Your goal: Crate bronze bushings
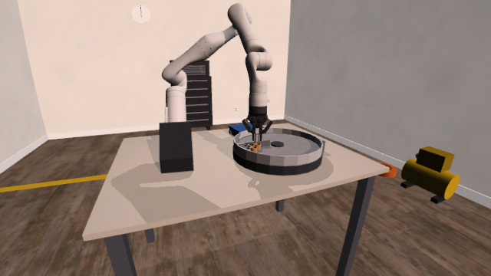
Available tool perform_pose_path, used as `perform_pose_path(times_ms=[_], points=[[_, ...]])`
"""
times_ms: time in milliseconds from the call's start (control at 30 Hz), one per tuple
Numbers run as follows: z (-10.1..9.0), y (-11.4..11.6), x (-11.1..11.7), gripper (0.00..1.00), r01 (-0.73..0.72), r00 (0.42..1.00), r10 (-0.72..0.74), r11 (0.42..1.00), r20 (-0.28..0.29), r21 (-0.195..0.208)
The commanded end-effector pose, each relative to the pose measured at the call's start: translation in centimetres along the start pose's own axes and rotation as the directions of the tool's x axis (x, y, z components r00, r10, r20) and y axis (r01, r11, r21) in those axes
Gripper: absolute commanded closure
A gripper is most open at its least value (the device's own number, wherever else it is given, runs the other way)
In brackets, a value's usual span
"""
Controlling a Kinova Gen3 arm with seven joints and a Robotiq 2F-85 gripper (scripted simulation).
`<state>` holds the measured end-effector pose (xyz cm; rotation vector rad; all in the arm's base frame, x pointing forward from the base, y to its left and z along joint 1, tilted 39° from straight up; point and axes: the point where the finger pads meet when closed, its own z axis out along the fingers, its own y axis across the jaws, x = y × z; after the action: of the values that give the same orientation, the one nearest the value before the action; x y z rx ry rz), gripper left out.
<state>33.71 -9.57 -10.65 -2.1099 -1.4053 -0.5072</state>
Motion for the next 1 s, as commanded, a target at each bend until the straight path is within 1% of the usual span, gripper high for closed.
perform_pose_path(times_ms=[0, 300, 467, 867, 967], points=[[0.2, -0.2, -0.1, 0.86, -0.003, 1.000, 0.003, 1.000, -0.001, 0.005], [0.2, -0.2, -0.1, 0.86, -0.003, 1.000, 0.003, 1.000, -0.001, 0.005], [1.7, -0.2, -0.1, 0.86, -0.002, 1.000, 0.002, 1.000, -0.001, 0.004], [1.7, -0.2, -0.1, 0.86, -0.002, 1.000, 0.002, 1.000, -0.001, 0.004], [2.1, -0.2, -0.1, 0.86, -0.002, 1.000, 0.002, 1.000, -0.001, 0.004]])
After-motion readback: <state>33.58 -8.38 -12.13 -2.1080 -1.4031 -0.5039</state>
